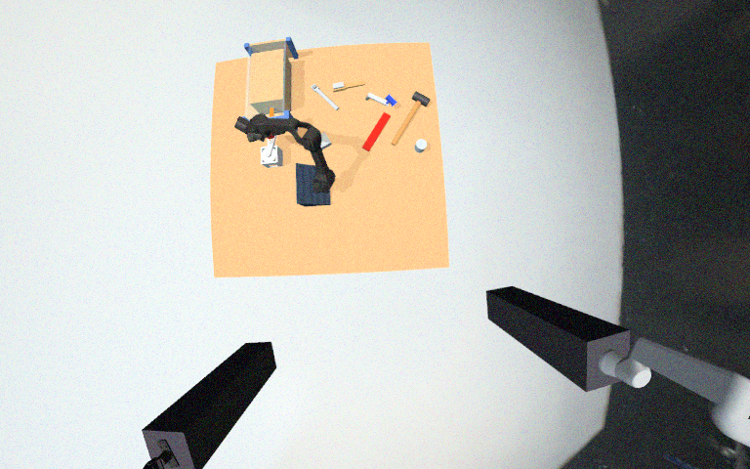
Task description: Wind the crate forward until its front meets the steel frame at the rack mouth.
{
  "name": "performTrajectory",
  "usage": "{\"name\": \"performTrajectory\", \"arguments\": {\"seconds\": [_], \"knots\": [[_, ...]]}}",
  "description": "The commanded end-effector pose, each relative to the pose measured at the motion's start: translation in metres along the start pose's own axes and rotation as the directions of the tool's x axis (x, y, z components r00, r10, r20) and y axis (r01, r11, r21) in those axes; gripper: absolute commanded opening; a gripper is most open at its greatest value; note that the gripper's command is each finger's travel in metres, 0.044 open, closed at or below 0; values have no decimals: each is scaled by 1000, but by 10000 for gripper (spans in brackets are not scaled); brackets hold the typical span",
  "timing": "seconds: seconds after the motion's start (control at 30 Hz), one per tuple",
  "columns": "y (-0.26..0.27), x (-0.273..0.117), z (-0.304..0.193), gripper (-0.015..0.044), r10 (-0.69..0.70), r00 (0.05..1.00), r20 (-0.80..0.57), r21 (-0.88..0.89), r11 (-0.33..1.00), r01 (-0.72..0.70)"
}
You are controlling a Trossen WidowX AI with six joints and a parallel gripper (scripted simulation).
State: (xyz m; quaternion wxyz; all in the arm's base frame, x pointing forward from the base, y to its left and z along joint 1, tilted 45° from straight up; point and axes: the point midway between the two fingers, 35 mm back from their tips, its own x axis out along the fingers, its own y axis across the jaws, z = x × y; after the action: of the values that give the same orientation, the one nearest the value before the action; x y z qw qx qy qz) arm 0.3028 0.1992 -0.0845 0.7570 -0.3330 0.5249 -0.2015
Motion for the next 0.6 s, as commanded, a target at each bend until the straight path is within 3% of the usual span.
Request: {"name": "performTrajectory", "arguments": {"seconds": [0.0,0.57], "knots": [[16,1,4,0,32,1000,1,27,999,-32],[43,1,7,0,33,999,2,28,999,-33]]}}
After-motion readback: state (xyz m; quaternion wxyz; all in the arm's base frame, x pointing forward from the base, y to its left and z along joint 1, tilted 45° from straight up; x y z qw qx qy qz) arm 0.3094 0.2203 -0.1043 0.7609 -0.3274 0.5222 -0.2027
